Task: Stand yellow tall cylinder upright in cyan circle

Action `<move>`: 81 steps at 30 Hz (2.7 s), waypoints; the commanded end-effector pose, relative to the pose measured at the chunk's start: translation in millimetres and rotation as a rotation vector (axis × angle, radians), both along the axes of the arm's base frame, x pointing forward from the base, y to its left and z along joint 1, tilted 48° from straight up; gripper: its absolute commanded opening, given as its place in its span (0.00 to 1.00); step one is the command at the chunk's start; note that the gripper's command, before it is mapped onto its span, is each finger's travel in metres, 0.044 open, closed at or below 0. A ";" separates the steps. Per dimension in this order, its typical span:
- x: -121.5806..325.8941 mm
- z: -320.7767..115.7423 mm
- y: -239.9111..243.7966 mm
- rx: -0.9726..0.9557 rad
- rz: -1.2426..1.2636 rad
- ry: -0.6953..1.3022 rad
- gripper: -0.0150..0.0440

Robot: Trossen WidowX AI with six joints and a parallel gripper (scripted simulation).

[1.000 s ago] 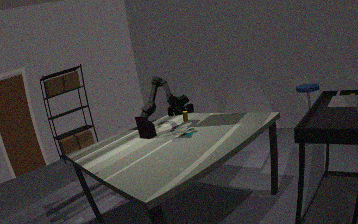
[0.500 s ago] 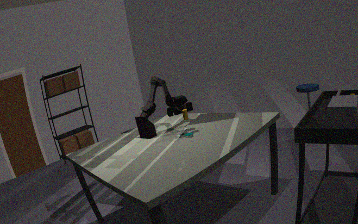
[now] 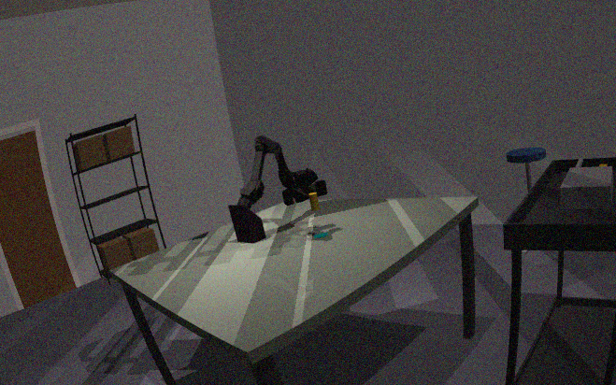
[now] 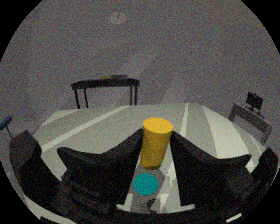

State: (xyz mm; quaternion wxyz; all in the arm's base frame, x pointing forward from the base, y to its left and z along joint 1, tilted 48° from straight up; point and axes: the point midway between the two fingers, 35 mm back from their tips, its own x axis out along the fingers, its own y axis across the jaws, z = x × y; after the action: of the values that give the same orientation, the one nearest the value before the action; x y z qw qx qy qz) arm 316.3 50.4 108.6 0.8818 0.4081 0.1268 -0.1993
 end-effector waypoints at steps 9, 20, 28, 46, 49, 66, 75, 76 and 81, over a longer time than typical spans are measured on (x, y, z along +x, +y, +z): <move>2.0 -13.3 13.6 0.004 -0.009 0.005 0.43; 3.6 -35.9 39.1 0.005 -0.009 0.007 0.43; 1.6 -53.6 57.3 0.003 -0.008 0.005 0.43; 1.9 -73.5 79.4 -0.006 0.000 0.018 0.43; 1.9 -73.5 79.4 -0.006 0.000 0.018 0.43; 1.9 -73.5 79.4 -0.006 0.000 0.018 0.93; 4.4 -45.1 50.4 0.001 -0.005 0.016 0.93; 4.2 -41.6 46.4 0.002 -0.006 0.015 0.93; 2.0 -24.9 26.7 0.002 -0.007 0.008 0.93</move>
State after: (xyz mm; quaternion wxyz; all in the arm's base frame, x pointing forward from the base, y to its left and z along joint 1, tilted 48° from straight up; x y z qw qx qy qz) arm 322.6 88.9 79.3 0.8785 0.4139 0.1246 -0.2035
